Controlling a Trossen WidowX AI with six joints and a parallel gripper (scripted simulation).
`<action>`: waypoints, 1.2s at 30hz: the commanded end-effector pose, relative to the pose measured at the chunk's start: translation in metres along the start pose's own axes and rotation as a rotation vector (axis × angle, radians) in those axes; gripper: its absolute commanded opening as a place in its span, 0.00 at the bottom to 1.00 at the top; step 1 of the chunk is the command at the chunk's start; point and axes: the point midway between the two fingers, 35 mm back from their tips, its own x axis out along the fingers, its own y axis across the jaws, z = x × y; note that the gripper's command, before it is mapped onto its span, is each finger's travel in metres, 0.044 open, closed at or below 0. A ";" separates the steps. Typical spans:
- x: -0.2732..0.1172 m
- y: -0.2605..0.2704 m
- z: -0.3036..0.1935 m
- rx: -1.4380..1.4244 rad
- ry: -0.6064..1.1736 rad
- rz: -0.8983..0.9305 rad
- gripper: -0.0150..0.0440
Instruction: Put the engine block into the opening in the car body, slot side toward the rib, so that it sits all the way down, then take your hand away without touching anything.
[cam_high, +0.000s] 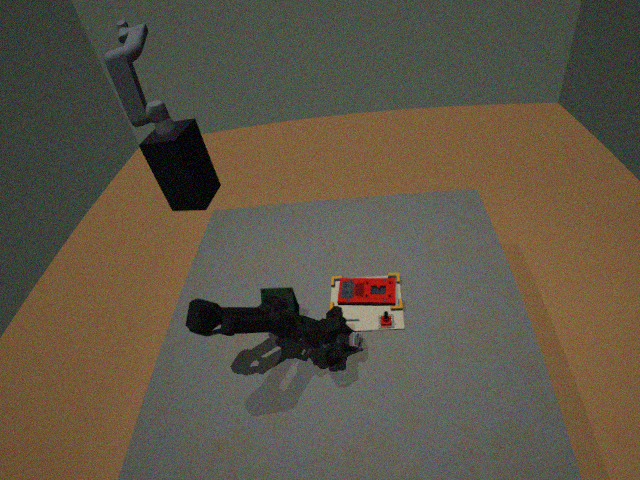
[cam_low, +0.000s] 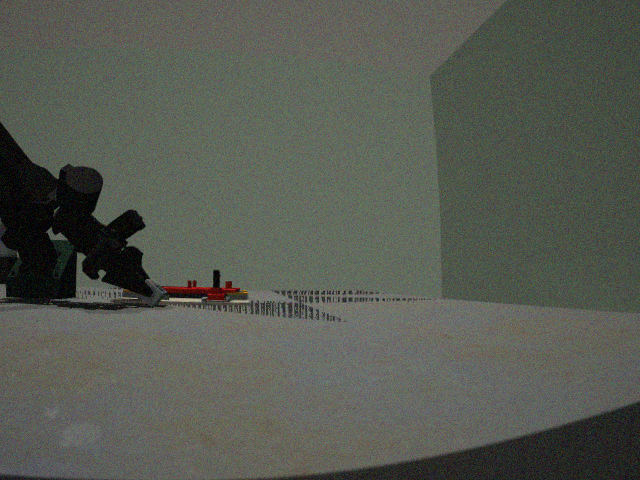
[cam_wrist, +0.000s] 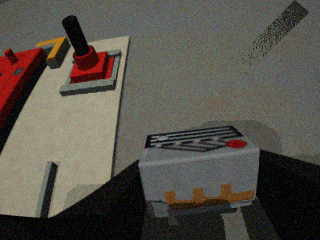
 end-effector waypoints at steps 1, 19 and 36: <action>0.000 0.000 0.000 0.000 0.001 0.000 0.83; -0.022 -0.001 0.004 -0.003 0.017 0.008 1.00; -0.042 0.002 0.004 -0.010 0.023 0.018 1.00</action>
